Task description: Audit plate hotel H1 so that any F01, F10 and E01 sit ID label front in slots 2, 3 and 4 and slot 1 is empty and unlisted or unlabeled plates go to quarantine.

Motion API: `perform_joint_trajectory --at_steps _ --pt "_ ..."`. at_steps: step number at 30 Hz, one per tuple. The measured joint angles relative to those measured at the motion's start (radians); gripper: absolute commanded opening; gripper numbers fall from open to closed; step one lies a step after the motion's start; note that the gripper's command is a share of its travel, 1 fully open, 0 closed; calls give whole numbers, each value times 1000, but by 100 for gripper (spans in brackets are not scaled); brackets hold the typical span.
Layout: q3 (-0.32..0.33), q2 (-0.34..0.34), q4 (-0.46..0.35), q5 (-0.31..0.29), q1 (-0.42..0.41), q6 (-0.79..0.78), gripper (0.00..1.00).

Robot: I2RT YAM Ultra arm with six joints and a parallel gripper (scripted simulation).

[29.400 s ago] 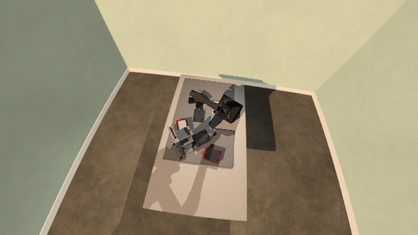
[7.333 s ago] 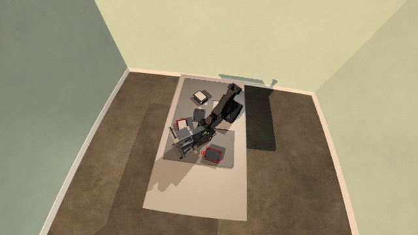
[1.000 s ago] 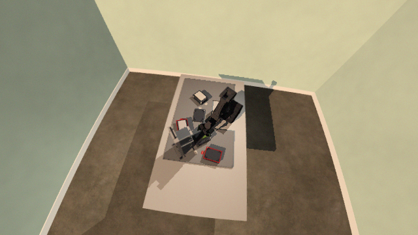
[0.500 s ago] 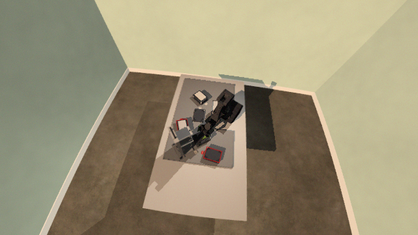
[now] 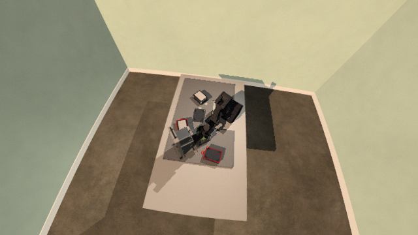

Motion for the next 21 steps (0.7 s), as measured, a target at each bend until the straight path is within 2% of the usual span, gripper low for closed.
perform_joint_trajectory --at_steps 13,21 --pt "62 59 14 -27 -26 -4 100" --pt "65 61 14 -29 -27 -4 100"
